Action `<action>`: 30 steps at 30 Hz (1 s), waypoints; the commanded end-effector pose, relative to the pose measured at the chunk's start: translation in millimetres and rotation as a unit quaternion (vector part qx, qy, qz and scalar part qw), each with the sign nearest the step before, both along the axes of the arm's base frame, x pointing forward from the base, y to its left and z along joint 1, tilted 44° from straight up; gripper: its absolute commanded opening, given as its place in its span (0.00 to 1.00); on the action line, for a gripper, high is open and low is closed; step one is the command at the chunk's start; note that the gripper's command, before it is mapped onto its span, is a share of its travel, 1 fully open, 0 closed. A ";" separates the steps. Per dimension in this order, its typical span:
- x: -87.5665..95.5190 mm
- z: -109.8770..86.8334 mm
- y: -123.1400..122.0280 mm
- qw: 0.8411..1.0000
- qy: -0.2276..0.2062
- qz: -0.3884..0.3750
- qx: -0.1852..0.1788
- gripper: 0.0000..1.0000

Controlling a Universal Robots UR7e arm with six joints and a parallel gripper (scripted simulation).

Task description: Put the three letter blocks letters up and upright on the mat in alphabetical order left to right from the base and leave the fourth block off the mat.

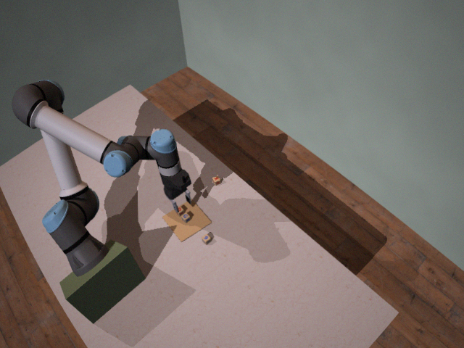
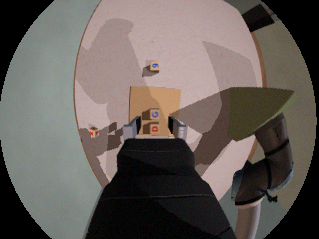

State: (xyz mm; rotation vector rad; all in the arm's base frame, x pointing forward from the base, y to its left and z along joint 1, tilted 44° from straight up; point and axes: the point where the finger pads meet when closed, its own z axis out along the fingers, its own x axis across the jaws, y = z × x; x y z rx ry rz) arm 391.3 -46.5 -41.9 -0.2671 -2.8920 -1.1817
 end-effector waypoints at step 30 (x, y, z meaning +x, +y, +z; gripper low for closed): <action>206.3 21.2 16.7 0.993 0.083 -0.087 0.006 1.00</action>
